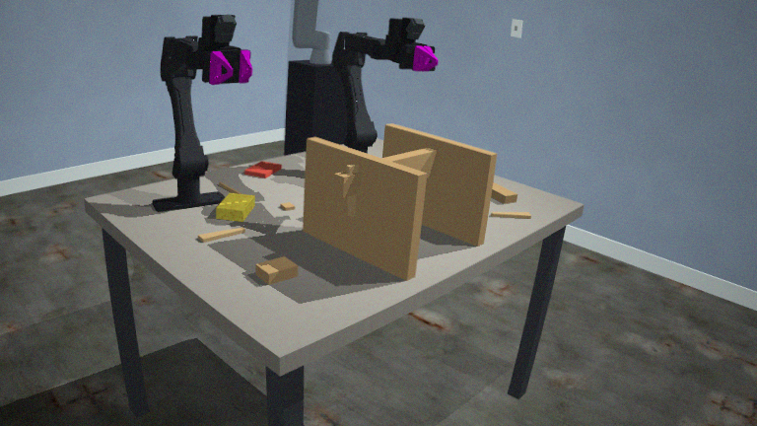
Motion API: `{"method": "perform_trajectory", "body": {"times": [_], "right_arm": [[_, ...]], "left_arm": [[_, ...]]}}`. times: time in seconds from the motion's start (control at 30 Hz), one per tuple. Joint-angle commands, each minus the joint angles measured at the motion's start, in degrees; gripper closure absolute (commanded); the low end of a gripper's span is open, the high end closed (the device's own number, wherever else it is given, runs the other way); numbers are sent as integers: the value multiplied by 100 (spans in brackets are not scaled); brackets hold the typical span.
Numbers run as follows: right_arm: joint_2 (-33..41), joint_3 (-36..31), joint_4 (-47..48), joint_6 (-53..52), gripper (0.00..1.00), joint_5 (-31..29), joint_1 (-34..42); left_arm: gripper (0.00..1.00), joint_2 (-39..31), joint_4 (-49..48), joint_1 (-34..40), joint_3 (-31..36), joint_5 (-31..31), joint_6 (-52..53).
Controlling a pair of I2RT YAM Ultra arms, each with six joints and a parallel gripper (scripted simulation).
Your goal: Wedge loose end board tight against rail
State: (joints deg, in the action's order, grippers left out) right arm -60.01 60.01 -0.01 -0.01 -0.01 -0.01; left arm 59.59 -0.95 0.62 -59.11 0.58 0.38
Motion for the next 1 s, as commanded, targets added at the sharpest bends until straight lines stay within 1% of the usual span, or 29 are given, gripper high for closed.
{"method": "perform_trajectory", "body": {"times": [0.0, 0.2, 0.27, 0.53, 0.97], "right_arm": [[149, 35, 56, 27, 59, 21, 55], [151, 28, 57, 27, 59, 24, 61], [151, 26, 57, 27, 59, 25, 63], [153, 19, 56, 27, 59, 28, 69], [154, 14, 57, 26, 59, 14, 29]], "left_arm": [[100, -83, 83, 38, -88, 8, 37], [100, -51, 92, 38, 97, -14, 37], [100, -46, 89, 42, -13, -18, 38], [100, -20, 68, 44, 80, -39, 39], [100, -6, -2, 47, 52, -35, 41]]}}
